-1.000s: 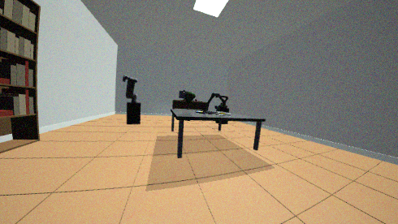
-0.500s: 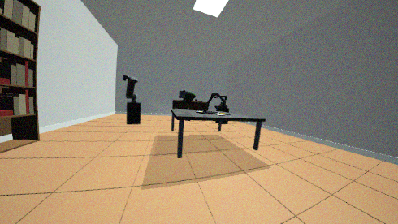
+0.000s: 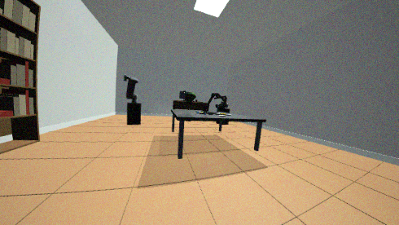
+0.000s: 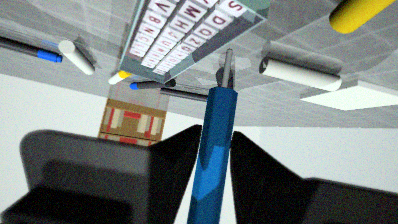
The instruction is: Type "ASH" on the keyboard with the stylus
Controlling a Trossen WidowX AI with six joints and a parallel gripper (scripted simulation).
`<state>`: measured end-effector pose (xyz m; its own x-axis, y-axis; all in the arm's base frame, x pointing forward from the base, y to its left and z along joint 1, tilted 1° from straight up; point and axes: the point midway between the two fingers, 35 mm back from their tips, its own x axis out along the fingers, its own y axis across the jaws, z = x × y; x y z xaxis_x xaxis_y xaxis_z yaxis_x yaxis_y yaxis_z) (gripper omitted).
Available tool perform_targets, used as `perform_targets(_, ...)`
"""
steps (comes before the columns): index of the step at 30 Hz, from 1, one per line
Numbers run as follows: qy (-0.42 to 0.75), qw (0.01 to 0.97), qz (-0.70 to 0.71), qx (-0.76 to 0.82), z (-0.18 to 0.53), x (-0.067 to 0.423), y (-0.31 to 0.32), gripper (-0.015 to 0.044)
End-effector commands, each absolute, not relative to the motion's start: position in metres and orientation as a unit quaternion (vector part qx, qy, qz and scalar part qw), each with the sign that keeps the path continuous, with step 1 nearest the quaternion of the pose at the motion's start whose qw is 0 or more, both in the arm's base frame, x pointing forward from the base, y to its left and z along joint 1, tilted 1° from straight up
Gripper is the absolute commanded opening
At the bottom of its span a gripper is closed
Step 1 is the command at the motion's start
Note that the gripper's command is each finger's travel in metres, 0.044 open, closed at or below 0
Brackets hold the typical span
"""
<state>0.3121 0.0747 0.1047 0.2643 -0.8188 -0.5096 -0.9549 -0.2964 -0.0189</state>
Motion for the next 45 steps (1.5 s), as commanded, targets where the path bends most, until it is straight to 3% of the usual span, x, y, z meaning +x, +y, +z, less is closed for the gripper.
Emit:
perform_targets(1, 0.570, 0.164, 0.207, -0.778, 0.105, 0.309, 0.071, 0.0000)
perform_targets(14, 0.573, 0.160, 0.207, -0.777, 0.109, 0.283, 0.036, 0.0000)
perform_targets(31, 0.573, 0.160, 0.208, -0.777, 0.089, 0.282, 0.035, 0.0000)
perform_targets(34, 0.573, 0.160, 0.207, -0.777, 0.087, 0.282, 0.035, 0.0079)
perform_targets(45, 0.573, 0.160, 0.207, -0.777, 0.082, 0.283, 0.034, 0.0081)
